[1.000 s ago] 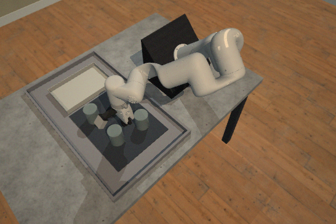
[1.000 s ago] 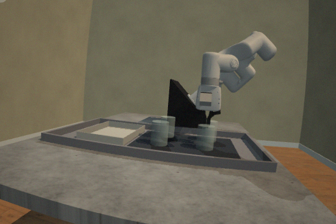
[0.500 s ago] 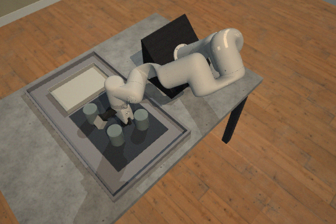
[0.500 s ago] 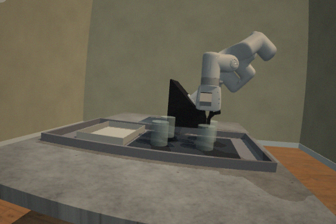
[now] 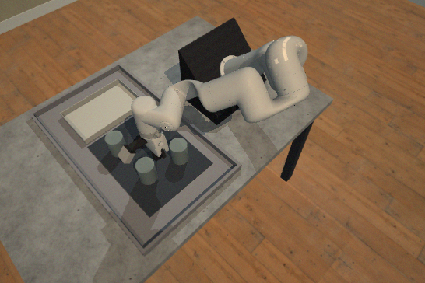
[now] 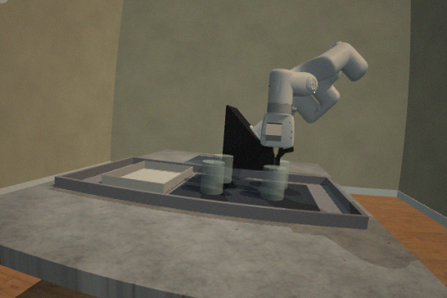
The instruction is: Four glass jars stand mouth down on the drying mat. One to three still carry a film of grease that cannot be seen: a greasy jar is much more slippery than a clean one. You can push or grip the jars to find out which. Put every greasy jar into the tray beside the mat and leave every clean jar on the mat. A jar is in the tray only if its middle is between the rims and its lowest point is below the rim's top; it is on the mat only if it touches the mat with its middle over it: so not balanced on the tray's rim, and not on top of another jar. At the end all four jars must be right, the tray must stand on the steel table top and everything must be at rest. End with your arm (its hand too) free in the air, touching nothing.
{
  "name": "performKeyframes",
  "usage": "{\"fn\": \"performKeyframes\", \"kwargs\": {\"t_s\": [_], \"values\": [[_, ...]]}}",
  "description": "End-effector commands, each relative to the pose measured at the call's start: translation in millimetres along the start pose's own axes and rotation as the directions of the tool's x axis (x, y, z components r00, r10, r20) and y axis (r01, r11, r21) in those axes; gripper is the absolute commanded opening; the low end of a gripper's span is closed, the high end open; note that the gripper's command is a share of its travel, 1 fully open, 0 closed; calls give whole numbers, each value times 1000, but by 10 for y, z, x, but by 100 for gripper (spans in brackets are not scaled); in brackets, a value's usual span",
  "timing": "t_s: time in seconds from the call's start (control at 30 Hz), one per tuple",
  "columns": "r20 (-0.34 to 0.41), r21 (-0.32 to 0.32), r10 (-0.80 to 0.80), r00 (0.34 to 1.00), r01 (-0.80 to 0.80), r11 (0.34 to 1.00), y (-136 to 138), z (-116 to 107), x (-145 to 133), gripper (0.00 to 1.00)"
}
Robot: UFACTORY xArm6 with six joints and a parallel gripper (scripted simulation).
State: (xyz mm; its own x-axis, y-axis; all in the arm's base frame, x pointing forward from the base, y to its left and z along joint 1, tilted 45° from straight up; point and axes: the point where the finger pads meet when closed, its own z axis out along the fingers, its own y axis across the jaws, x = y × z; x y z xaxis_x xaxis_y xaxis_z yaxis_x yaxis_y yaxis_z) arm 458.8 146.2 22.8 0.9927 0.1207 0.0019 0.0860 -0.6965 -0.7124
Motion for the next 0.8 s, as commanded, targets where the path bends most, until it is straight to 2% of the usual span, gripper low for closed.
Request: {"fn": "performKeyframes", "kwargs": {"t_s": [0.0,0.77], "values": [[-3,-1,-1,1000,1,1000,0,-13,16,0],[-3,-1,-1,1000,1,1000,-1,-14,44,0]]}}
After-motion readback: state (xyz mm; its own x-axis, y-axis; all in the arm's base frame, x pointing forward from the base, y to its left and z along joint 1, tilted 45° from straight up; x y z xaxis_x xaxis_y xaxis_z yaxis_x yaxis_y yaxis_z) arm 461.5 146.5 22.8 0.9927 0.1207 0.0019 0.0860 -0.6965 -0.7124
